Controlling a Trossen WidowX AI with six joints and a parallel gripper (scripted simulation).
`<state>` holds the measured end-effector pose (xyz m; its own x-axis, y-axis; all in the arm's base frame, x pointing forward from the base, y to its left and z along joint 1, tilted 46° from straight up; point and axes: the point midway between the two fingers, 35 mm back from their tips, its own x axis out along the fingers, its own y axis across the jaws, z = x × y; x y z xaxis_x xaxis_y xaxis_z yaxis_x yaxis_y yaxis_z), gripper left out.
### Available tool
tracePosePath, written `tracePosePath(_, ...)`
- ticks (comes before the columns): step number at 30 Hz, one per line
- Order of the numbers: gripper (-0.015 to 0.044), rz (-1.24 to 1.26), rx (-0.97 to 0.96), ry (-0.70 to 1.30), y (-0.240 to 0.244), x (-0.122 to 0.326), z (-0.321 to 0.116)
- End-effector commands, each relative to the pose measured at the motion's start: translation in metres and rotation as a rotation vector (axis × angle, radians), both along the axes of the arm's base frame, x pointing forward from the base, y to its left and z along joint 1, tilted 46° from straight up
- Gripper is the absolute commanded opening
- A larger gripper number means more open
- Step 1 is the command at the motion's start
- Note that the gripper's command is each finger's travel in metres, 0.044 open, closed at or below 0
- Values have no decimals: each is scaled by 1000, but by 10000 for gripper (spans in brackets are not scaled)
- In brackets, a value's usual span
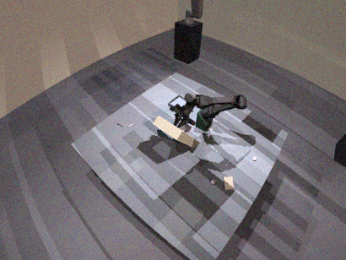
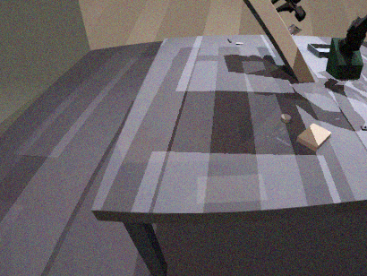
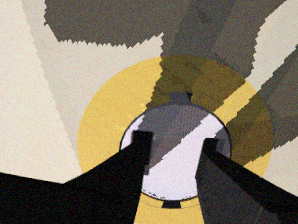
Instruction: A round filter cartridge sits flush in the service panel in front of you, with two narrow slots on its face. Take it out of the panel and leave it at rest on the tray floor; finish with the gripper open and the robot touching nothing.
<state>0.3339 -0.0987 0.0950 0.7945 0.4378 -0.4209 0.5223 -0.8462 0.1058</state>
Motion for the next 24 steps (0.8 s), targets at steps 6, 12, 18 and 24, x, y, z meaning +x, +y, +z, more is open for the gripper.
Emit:
tracePosePath(6,109,6,-6,16,5,9,-7)
tracePosePath(12,109,6,-6,16,6,10,-8)
tracePosePath(18,109,6,-6,16,7,12,-9)
tracePosePath(24,109,6,-6,16,8,13,-10)
